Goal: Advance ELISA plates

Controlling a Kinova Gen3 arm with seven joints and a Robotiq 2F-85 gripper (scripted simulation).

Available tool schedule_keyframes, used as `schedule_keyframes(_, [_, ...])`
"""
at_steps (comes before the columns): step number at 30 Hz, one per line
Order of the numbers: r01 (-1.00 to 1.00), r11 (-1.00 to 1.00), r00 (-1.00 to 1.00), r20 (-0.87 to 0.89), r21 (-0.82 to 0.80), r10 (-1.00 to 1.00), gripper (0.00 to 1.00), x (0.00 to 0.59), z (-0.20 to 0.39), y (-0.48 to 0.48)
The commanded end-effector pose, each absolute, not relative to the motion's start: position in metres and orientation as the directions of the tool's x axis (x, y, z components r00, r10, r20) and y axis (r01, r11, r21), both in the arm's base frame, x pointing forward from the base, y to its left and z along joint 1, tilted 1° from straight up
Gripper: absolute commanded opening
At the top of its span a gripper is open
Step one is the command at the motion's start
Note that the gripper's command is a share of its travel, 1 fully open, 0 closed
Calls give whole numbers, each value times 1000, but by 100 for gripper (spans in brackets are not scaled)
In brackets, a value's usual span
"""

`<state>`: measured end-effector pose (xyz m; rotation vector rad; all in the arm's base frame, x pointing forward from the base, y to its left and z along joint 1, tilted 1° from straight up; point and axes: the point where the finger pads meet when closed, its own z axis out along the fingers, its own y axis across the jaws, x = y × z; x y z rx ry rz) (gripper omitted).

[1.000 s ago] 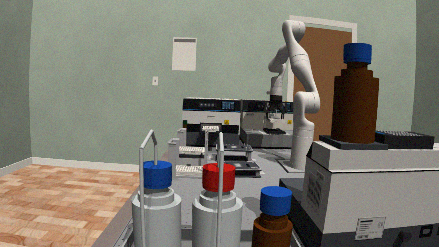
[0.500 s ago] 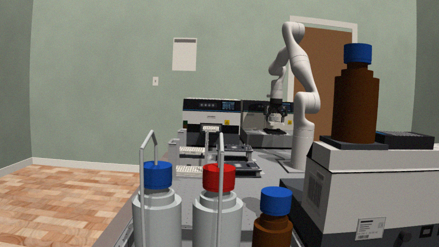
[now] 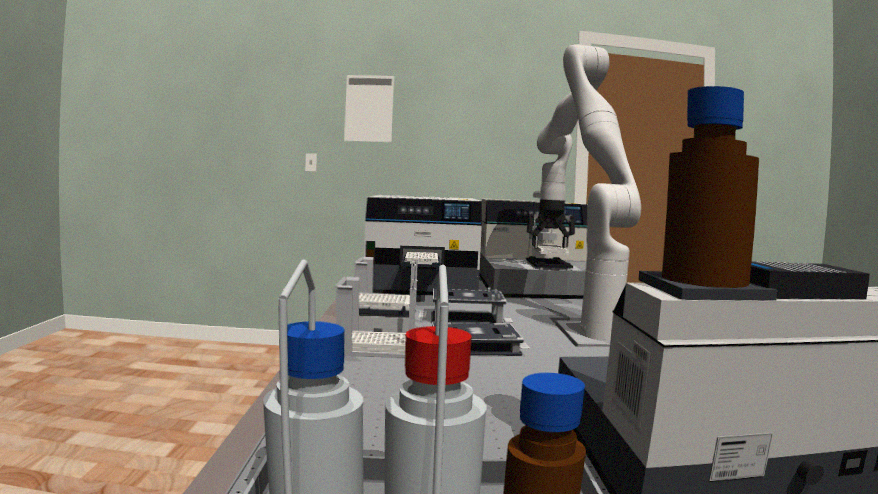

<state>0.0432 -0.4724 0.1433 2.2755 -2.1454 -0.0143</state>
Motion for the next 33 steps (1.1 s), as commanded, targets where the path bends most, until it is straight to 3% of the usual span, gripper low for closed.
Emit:
schedule_keyframes(1, [-998, -56, 56, -1, 8, -998, 94, 46, 142, -471])
schedule_keyframes(33, [-998, -56, 56, -1, 9, -998, 94, 45, 124, -471])
